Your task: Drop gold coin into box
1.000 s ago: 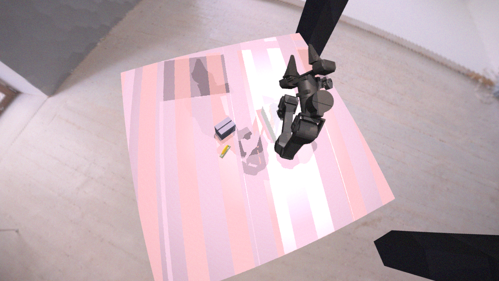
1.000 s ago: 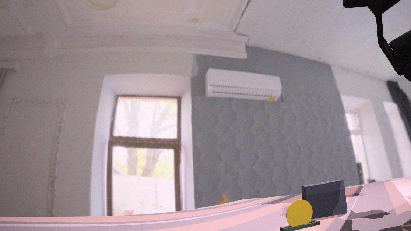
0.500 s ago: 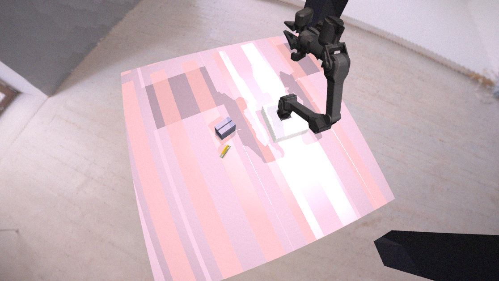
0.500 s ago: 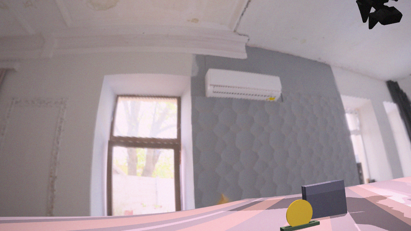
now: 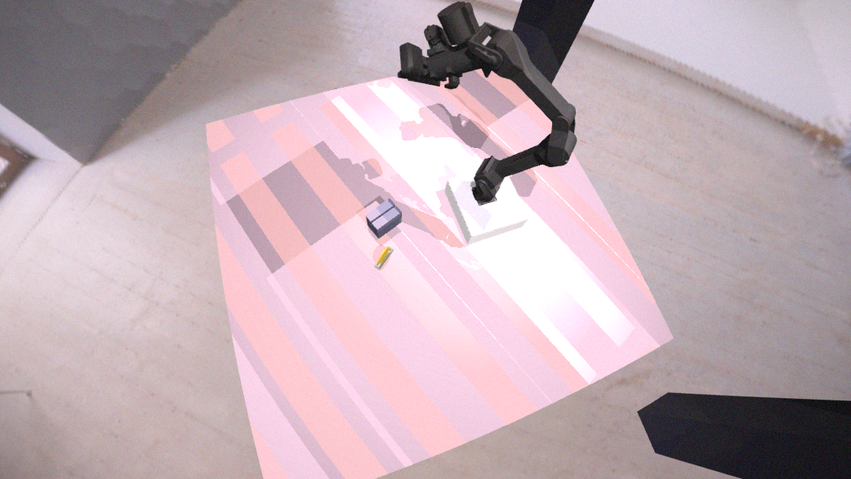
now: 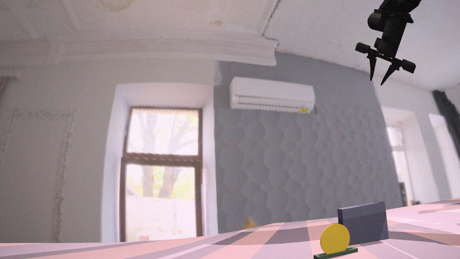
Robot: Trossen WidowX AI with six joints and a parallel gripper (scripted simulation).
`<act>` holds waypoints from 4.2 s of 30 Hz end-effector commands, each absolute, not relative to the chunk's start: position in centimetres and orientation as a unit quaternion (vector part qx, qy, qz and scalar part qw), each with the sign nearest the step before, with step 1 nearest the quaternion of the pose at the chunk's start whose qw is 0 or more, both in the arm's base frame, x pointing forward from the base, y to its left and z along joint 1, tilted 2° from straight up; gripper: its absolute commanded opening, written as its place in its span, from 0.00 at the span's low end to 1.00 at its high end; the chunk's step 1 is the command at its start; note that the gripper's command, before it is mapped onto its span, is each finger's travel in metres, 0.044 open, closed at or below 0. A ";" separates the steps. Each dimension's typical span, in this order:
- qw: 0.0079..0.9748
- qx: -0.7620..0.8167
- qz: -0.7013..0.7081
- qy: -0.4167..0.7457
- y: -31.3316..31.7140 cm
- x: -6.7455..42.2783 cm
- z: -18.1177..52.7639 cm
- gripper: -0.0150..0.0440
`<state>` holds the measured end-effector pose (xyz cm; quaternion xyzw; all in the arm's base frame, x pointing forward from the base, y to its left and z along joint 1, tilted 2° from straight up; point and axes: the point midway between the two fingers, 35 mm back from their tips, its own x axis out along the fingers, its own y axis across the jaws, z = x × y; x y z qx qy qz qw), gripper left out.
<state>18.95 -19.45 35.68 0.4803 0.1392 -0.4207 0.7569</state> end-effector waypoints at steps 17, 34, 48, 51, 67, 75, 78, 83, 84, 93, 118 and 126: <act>0.810 0.029 0.000 0.586 -2.6 35.3 17.7 0.53; 0.675 -0.221 0.241 0.661 7.4 35.8 6.5 0.53; 0.675 -0.221 0.241 0.661 7.5 35.9 3.8 0.53; 0.675 -0.221 0.241 0.661 7.5 35.9 3.3 0.53; 0.675 -0.221 0.241 0.661 7.6 36.1 0.7 0.53; 0.675 -0.221 0.241 0.661 7.6 36.1 -0.6 0.53; 0.675 -0.221 0.241 0.661 7.6 36.1 -1.1 0.53; 0.675 -0.221 0.241 0.661 7.6 36.0 -2.0 0.53; 0.675 -0.221 0.241 0.661 7.6 36.0 -2.1 0.53; 0.675 -0.221 0.241 0.661 7.6 36.0 -2.4 0.26; 0.675 -0.216 0.237 0.664 7.6 36.2 0.6 0.25; 0.675 -0.218 0.238 0.663 7.5 36.3 2.7 0.25</act>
